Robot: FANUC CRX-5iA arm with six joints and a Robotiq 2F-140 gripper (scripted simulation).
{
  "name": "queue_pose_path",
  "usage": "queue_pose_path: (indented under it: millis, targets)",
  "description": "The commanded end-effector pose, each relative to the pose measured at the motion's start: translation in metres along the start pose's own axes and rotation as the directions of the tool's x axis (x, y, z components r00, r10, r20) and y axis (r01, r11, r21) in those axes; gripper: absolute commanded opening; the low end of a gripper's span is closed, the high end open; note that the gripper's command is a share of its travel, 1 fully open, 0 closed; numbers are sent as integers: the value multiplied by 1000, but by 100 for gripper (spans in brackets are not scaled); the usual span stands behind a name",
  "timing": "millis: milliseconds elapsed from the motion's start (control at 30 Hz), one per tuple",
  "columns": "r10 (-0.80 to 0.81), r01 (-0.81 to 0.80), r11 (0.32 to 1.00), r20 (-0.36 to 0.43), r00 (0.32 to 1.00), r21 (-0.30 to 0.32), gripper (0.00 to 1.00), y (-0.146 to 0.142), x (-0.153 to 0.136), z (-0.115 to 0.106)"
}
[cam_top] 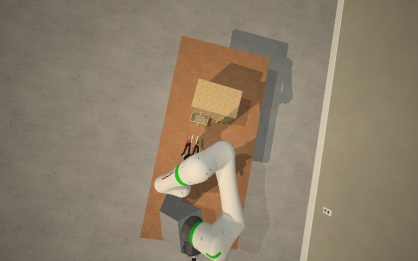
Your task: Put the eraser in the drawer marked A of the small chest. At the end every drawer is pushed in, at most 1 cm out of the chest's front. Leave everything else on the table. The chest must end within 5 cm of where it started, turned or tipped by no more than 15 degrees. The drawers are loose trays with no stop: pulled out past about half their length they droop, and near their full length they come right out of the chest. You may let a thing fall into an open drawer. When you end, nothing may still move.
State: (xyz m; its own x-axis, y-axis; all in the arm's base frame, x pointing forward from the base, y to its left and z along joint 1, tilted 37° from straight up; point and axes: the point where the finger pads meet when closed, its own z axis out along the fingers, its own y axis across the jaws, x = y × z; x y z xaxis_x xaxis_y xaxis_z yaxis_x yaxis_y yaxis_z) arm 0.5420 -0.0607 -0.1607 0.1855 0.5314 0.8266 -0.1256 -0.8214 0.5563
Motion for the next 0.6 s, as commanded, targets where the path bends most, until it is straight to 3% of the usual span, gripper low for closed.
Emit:
queue_pose_path:
  millis: [0, 233, 567]
  targets:
    - [0, 0, 1000, 18, 1000, 0, 20, 0, 1, -2]
    - [0, 0, 1000, 75, 997, 0, 20, 0, 3, -8]
    - [0, 0, 1000, 266, 964, -1, 20, 0, 13, -29]
